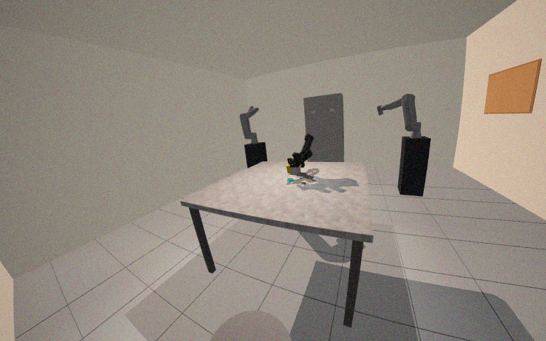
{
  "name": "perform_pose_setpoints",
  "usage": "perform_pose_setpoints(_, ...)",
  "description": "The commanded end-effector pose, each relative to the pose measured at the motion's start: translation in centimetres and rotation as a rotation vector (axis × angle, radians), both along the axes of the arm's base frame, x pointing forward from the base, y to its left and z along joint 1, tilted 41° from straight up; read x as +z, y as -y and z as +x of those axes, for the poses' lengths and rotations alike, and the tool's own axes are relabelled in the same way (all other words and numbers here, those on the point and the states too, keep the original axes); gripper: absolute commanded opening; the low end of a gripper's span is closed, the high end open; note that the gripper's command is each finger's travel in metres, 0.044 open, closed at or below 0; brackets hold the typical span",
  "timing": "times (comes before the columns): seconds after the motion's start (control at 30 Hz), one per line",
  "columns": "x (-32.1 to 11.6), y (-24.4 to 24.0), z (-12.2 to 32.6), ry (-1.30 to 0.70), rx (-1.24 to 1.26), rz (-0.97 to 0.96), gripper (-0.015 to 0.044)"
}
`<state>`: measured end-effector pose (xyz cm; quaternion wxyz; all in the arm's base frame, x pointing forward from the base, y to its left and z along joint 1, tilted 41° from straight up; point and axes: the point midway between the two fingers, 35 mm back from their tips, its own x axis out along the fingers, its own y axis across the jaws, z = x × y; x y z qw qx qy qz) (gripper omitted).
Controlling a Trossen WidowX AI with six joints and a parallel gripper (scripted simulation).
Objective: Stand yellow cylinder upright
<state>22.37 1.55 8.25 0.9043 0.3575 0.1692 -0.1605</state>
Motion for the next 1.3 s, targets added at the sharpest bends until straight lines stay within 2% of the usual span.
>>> perform_pose_setpoints(0.0, -0.6, -0.4, 0.1, -0.006, -0.013, 0.003, 0.0105)
perform_pose_setpoints(1.27, -4.4, -3.9, -1.1, 0.023, -0.053, -0.031, 0.0105)
